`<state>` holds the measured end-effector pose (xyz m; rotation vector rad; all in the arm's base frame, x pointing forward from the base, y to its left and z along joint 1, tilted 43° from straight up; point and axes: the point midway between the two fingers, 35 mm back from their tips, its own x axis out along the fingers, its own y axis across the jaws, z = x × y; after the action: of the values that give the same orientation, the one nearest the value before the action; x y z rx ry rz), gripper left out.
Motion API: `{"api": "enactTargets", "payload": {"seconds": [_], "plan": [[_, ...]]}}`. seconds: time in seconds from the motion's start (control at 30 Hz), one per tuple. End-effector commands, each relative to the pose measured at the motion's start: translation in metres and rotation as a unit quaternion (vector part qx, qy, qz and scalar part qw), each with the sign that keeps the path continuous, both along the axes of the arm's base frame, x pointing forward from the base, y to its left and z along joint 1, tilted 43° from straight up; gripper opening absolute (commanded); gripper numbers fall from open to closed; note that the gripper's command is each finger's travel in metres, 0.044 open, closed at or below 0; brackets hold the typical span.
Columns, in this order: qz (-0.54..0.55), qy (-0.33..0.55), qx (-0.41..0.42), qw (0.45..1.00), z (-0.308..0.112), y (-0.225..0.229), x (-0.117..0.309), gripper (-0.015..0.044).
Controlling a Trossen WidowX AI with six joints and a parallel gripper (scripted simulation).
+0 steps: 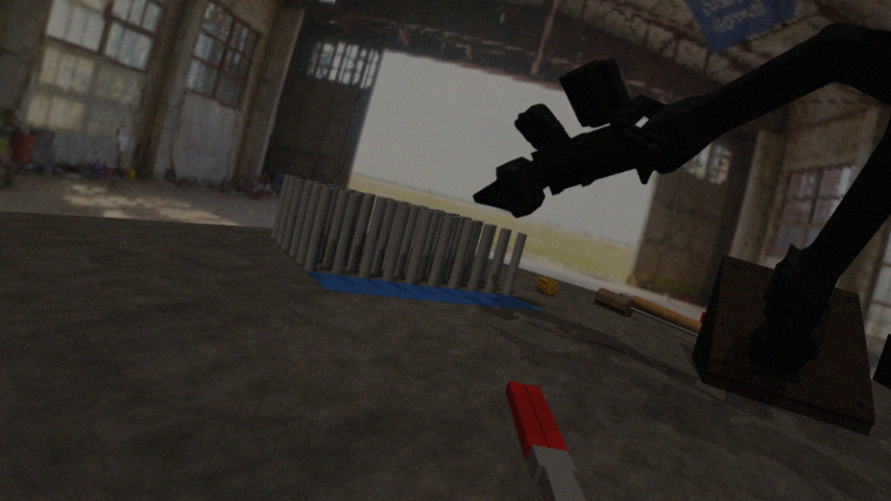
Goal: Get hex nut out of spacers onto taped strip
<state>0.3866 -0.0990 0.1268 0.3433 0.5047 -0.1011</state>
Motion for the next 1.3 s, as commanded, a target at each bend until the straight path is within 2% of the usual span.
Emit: {"api": "enactTargets", "payload": {"seconds": [0.0, 0.23, 0.63, 0.8, 1.0, 1.27], "plan": [[-0.013, 0.031, 0.002, 0.999, -0.011, -0.019, 0.005, 0.0440], [-0.063, 0.190, 0.025, 0.979, -0.079, -0.111, 0.003, 0.0440], [-0.104, 0.417, 0.153, 0.890, -0.198, -0.211, -0.080, 0.0440], [-0.082, 0.491, 0.213, 0.841, -0.249, -0.230, -0.129, 0.0440], [-0.024, 0.544, 0.296, 0.785, -0.298, -0.230, -0.187, 0.0440], [-0.017, 0.548, 0.305, 0.778, -0.306, -0.232, -0.200, 0.0440]]}}
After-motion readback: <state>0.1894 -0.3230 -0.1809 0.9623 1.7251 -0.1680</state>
